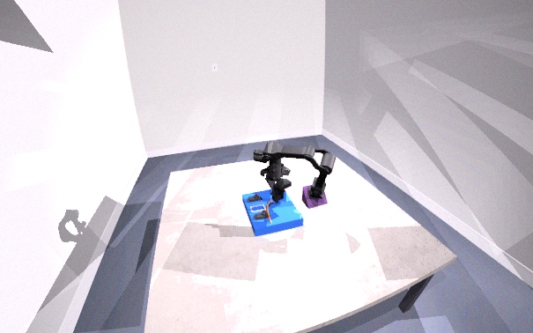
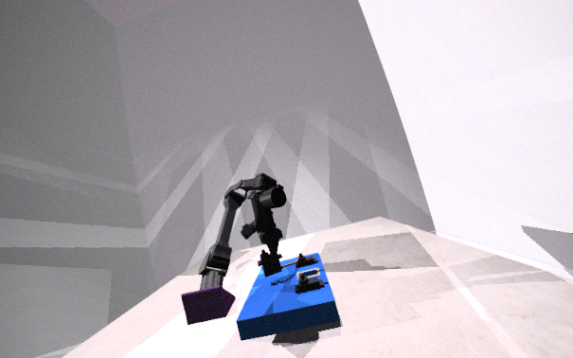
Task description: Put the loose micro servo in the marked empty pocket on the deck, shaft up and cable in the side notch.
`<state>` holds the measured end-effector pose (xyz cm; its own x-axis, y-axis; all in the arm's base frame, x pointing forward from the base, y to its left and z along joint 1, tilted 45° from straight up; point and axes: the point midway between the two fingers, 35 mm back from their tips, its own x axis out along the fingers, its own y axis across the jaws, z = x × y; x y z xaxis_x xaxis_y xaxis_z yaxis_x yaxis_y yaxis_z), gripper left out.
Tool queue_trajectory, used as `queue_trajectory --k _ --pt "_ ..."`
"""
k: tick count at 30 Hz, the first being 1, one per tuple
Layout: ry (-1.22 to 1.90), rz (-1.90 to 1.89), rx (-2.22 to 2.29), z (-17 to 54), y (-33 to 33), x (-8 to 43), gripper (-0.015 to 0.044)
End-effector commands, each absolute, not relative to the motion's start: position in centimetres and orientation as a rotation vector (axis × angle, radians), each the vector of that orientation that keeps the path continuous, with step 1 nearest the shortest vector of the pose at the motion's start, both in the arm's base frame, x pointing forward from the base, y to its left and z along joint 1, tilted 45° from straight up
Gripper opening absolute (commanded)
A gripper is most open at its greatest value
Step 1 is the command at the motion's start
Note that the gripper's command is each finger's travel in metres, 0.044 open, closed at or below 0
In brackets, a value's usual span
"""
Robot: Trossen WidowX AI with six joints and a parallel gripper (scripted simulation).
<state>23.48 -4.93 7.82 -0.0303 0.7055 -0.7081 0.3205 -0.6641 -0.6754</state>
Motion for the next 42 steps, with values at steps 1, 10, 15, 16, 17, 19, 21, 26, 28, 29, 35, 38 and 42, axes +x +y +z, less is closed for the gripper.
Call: queue_trajectory --k 1,10,15,16,17,19,21,26,28,29,35,38,42 --pt "-0.947 1.773 -1.864 7.8 -5.0 23.4 0.0" --pt "-0.756 1.795 -1.748 7.8 -5.0 23.4 0.0" --pt "-0.756 1.795 -1.749 7.8 -5.0 24.1 0.0" --pt "-0.756 1.795 -1.749 7.8 -5.0 24.4 0.0" --pt "-0.756 1.794 -1.749 7.8 -5.0 24.7 0.0" --pt "-0.756 1.794 -1.75 7.8 -5.0 25.5 0.0" --pt "-0.756 1.794 -1.75 7.8 -4.9 26.3 0.0" --pt "-0.756 1.793 -1.752 7.8 -4.9 28.3 0.0" --pt "-0.757 1.793 -1.752 7.8 -4.8 29.1 0.0" --pt "-0.757 1.792 -1.752 7.8 -4.8 29.5 0.0" --pt "-0.757 1.791 -1.754 7.8 -4.7 31.7 0.0" --pt "-0.757 1.791 -1.754 7.8 -4.7 32.8 0.0" --pt "-0.758 1.79 -1.755 7.9 -4.6 34.1 0.0"
